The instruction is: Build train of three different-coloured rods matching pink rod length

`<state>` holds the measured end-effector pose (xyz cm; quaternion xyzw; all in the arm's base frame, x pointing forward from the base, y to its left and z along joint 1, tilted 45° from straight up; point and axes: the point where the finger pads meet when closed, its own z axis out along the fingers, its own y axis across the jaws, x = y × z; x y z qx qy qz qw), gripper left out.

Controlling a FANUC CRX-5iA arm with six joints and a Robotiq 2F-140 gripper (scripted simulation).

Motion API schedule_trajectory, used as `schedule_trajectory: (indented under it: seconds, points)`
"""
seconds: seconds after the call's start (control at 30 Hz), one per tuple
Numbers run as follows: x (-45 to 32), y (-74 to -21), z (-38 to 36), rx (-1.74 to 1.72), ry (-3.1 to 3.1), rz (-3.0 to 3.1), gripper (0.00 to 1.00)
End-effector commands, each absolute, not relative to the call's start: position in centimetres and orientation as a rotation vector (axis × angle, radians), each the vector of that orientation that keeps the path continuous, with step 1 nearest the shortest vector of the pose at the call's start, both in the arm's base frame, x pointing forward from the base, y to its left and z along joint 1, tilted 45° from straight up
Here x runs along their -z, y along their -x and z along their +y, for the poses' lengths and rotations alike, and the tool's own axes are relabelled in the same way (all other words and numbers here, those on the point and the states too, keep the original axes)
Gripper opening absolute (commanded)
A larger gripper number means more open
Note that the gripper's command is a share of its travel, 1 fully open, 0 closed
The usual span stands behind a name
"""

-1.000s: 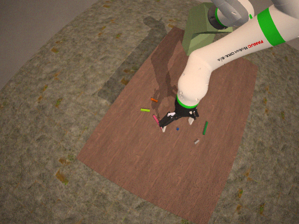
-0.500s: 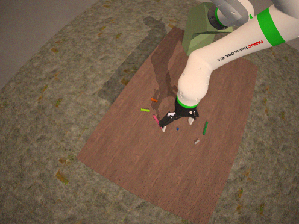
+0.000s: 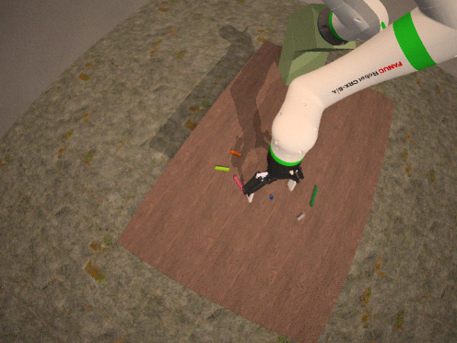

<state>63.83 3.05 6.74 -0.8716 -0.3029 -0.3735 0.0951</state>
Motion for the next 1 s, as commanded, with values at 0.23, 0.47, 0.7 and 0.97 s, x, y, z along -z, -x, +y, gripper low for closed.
schedule_trajectory:
  seconds: [0.23,0.47,0.7,0.97]
  points:
    - [-6.7,-64.7,1.9,1.162,2.533,-1.198,1.00]
    - [-6.5,-65.5,0.8,1.207,2.449,-1.508,1.00]
    - [-6.4,-66.3,-0.4,1.237,2.339,-1.799,1.00]
    - [-6.2,-67.0,-1.6,1.256,2.187,-2.106,1.00]
